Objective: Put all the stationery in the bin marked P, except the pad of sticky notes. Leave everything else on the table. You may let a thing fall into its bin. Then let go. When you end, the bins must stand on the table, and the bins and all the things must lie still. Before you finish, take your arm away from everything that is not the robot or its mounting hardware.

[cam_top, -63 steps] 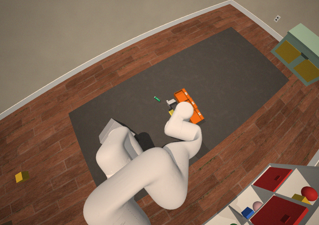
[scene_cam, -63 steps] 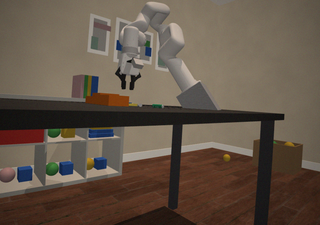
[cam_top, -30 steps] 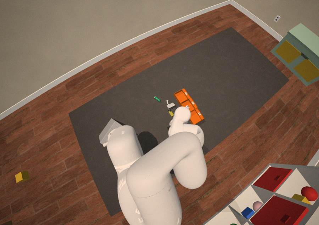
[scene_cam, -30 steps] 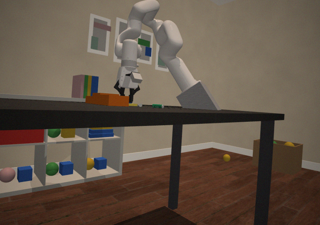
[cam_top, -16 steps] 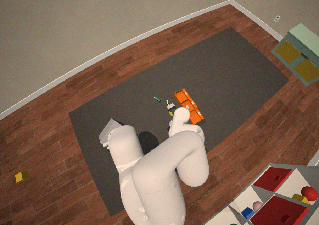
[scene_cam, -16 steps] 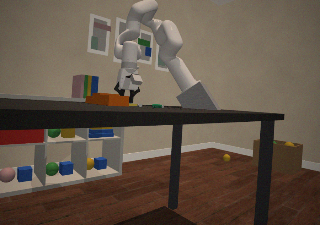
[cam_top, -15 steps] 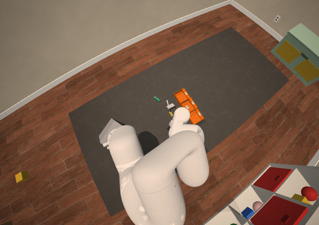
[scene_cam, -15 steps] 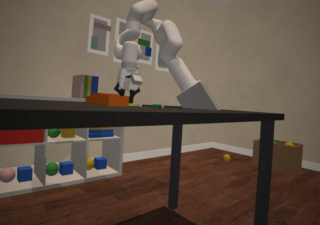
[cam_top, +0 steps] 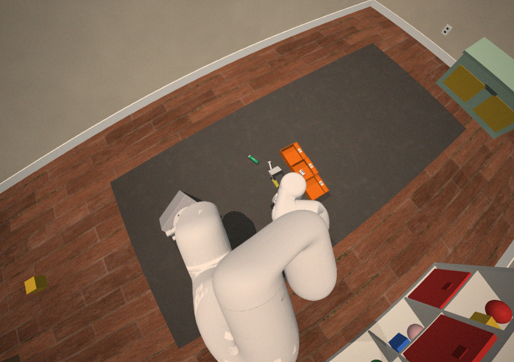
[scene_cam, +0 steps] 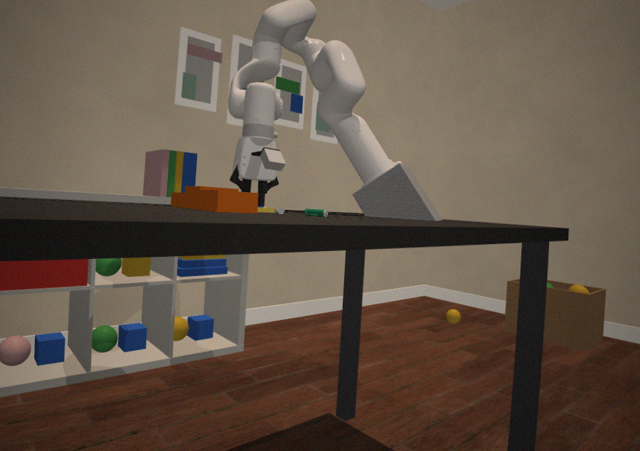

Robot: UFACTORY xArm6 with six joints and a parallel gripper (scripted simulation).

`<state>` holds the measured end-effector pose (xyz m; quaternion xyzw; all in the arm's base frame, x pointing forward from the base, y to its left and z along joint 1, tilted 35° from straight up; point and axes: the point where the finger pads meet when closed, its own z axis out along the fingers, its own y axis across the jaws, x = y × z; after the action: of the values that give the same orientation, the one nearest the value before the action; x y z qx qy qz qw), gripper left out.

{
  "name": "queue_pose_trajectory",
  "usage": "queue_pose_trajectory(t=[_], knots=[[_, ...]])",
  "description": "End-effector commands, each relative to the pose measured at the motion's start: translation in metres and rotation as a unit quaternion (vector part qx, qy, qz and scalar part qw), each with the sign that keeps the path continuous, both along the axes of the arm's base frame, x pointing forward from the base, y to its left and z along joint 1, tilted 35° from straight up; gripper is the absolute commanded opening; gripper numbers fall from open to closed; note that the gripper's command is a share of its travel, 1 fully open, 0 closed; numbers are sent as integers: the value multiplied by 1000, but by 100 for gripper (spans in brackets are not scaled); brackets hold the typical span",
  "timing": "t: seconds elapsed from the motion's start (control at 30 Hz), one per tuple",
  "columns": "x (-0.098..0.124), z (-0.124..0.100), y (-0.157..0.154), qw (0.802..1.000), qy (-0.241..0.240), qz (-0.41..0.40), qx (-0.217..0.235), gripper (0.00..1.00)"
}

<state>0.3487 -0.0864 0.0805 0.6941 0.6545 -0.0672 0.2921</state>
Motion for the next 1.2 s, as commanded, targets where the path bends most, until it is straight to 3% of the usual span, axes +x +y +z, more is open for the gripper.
queue_pose_trajectory(t=[0.0, 0.57, 1.17], knots=[[1, 1, 0, 1000, -1, 0, 0, 0], [1, 1, 0, 1000, -1, 0, 0, 0], [-15, 44, 27, 1000, -1, 0, 0, 0]])
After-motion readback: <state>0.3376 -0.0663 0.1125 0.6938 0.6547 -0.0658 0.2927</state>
